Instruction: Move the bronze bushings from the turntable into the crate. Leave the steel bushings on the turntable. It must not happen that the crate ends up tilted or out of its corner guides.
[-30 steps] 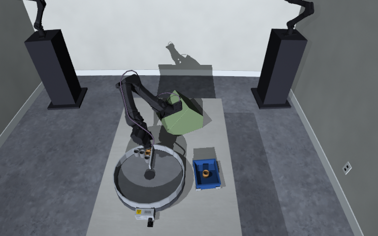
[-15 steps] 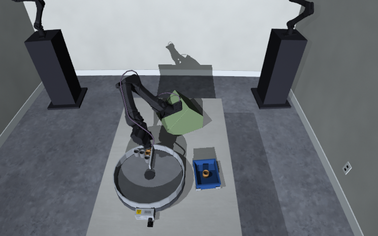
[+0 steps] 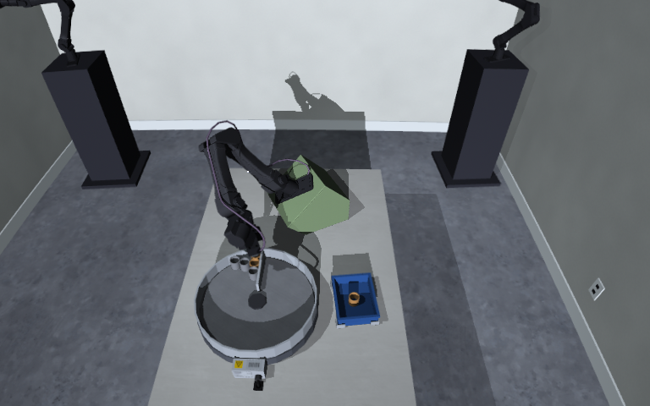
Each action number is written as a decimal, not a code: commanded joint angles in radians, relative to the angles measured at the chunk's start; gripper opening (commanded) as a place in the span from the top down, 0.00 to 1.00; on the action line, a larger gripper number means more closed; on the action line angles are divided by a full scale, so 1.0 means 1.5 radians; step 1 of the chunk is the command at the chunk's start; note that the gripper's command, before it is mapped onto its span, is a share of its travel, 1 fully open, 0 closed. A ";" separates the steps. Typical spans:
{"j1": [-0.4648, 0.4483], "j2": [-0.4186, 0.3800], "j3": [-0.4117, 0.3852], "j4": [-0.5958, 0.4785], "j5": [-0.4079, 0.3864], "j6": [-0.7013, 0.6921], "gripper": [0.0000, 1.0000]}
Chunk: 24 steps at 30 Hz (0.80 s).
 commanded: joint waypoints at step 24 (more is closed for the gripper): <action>0.019 -0.020 0.022 -0.009 0.000 0.007 0.87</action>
